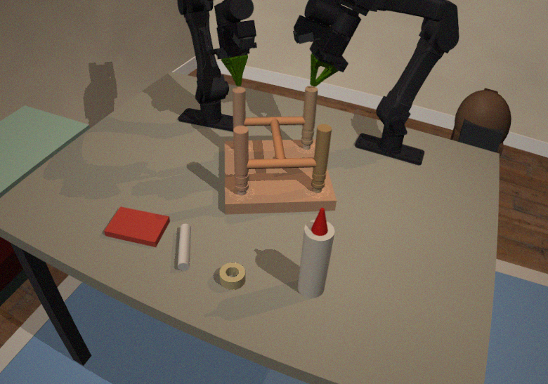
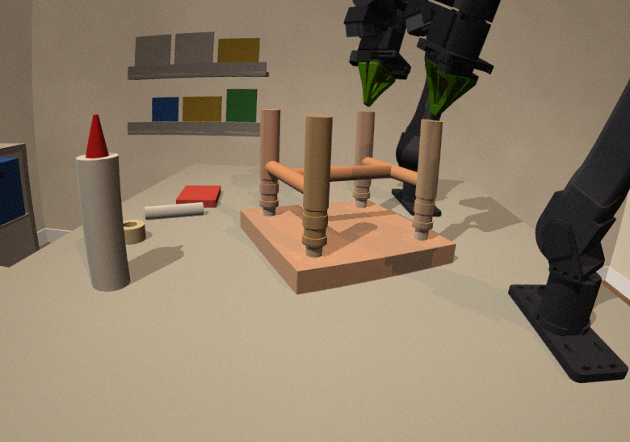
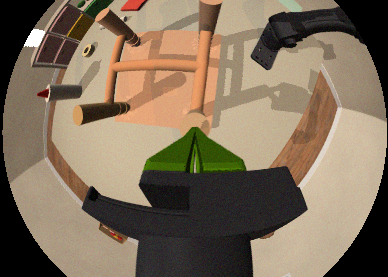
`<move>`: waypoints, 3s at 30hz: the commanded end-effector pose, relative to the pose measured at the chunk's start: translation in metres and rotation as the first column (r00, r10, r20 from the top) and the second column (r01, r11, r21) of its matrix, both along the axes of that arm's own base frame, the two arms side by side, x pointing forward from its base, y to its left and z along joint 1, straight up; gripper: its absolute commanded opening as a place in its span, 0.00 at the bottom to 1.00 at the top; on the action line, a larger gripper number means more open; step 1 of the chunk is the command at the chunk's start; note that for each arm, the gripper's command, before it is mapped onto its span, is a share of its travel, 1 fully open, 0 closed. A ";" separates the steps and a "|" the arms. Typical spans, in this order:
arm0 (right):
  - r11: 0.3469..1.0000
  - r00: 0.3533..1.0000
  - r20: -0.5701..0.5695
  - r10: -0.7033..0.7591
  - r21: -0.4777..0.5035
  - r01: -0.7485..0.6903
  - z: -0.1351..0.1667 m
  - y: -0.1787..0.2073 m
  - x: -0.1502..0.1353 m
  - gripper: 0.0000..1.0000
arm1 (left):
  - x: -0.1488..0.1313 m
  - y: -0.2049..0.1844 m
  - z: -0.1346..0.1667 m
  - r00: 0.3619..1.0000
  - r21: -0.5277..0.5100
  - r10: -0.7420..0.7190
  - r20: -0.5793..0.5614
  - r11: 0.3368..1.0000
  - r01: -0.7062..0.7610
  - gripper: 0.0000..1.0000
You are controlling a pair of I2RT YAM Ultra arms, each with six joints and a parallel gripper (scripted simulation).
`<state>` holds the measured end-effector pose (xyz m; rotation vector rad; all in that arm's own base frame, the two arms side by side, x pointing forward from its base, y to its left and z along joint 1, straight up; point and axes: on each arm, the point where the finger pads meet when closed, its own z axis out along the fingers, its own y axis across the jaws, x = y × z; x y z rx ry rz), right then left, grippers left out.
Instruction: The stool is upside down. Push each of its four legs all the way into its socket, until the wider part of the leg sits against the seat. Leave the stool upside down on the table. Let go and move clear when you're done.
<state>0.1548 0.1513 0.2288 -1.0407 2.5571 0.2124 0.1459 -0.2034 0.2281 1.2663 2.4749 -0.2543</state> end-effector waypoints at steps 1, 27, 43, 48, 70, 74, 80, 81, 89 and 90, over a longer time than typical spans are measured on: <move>0.999 0.999 -0.044 0.000 -0.042 -0.002 -0.013 -0.005 -0.005 0.00 | -0.005 0.007 -0.019 0.999 0.060 0.000 -0.044 0.998 0.002 0.00; 0.993 0.993 -0.118 -0.008 -0.117 -0.006 -0.035 -0.016 -0.016 0.00 | -0.014 0.020 -0.041 0.995 0.144 0.006 -0.104 0.990 0.009 0.00; 0.993 0.991 -0.130 -0.007 -0.122 -0.009 -0.038 -0.016 -0.018 0.00 | -0.012 0.009 -0.034 0.995 0.099 -0.006 -0.097 0.995 0.016 0.00; 0.989 0.988 -0.155 -0.012 -0.149 -0.012 -0.043 -0.021 -0.022 0.00 | -0.015 0.015 -0.041 0.993 0.131 -0.002 -0.119 0.991 0.018 0.00; 0.965 0.962 -0.271 -0.037 -0.261 -0.037 -0.071 -0.046 -0.047 0.00 | -0.033 0.045 -0.071 0.975 0.280 0.022 -0.222 0.959 0.042 0.00; 0.964 0.960 -0.278 -0.037 -0.264 -0.040 -0.075 -0.052 -0.053 0.00 | -0.037 0.053 -0.076 0.973 0.282 0.021 -0.231 0.958 0.046 0.00; 0.967 0.962 -0.270 -0.034 -0.254 -0.037 -0.078 -0.056 -0.057 0.00 | -0.041 0.059 -0.079 0.974 0.269 0.018 -0.224 0.962 0.044 0.00; 0.968 0.963 -0.266 -0.032 -0.250 -0.037 -0.079 -0.057 -0.057 0.00 | -0.042 0.061 -0.080 0.975 0.263 0.016 -0.221 0.964 0.044 0.00; 0.980 0.977 -0.213 -0.018 -0.198 -0.026 -0.085 -0.059 -0.059 0.00 | -0.047 0.066 -0.079 0.983 0.193 -0.006 -0.182 0.980 0.041 0.00; 1.000 1.000 0.026 0.004 0.026 -0.005 -0.018 -0.008 -0.007 0.00 | -0.013 0.004 -0.020 0.999 -0.046 -0.044 -0.015 0.998 0.044 0.00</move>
